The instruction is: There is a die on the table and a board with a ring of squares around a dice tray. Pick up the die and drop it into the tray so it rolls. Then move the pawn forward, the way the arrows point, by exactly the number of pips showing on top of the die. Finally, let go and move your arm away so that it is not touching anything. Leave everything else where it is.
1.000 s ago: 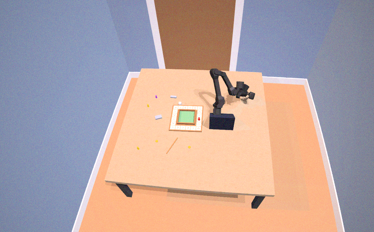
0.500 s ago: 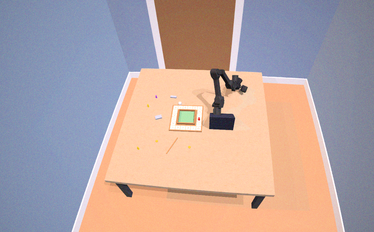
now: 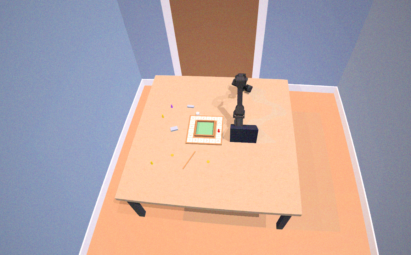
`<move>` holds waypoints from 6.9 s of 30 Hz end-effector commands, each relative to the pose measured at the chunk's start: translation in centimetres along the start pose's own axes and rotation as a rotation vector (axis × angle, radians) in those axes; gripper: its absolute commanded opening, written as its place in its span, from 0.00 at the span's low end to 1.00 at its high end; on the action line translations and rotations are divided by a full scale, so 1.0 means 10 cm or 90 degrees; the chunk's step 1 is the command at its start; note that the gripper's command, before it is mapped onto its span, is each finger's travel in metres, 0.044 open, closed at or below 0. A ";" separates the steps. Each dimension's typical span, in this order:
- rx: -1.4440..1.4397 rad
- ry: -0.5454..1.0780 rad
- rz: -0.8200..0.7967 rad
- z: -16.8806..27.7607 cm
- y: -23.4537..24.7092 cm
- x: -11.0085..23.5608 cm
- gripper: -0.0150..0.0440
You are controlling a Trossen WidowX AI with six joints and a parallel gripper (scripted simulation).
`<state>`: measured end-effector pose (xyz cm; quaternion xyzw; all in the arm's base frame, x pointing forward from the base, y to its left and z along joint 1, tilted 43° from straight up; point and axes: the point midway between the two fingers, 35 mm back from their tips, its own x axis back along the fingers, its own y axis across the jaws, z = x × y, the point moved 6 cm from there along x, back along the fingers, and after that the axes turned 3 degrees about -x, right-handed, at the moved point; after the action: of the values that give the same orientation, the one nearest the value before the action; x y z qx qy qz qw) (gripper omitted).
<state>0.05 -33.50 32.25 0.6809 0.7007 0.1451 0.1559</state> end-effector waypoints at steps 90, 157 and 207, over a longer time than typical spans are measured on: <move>1.155 0.513 -0.353 3.17 2.52 2.48 0.50; 1.677 0.378 -0.681 3.00 2.21 3.93 0.25; 1.480 0.374 -1.548 3.24 1.50 3.70 0.25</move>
<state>26.55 4.18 8.24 0.4890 -0.4868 0.4963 0.5268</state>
